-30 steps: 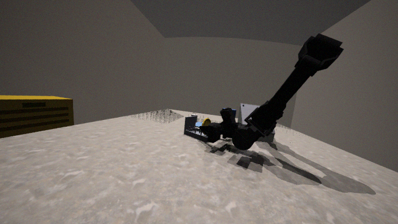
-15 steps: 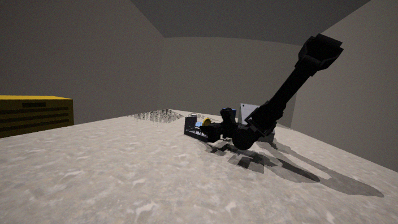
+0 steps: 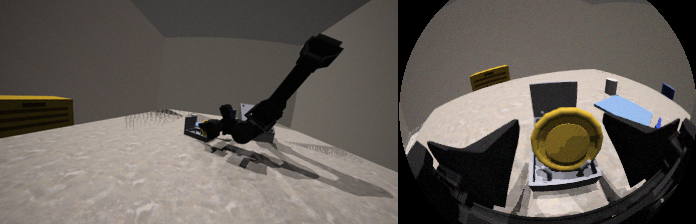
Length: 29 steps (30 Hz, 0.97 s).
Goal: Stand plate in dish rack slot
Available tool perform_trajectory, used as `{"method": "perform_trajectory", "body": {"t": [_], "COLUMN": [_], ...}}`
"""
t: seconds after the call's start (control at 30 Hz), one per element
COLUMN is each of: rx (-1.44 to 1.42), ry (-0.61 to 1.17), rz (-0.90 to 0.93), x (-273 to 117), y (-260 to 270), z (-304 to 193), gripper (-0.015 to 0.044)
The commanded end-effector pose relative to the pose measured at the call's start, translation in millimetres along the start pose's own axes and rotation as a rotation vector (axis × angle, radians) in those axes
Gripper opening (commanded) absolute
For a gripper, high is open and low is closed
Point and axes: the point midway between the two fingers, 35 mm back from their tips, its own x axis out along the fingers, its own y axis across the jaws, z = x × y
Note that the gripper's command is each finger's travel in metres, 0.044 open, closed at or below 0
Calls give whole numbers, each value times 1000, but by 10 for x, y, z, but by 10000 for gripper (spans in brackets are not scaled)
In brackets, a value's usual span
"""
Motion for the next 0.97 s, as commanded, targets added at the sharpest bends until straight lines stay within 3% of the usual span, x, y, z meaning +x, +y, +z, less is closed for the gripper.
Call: {"method": "perform_trajectory", "body": {"t": [0.0, 0.27, 0.43, 0.93], "rx": [9, -6, -26, -409], "ry": [-1, -20, -16, 182], "rz": [-4, 14, 3, -253], "x": [-1, -71, -56, 283], "y": [50, 67, 56, -287], "z": [320, 1043, 1061, 1153], "gripper": [400, 400, 400, 400]}}
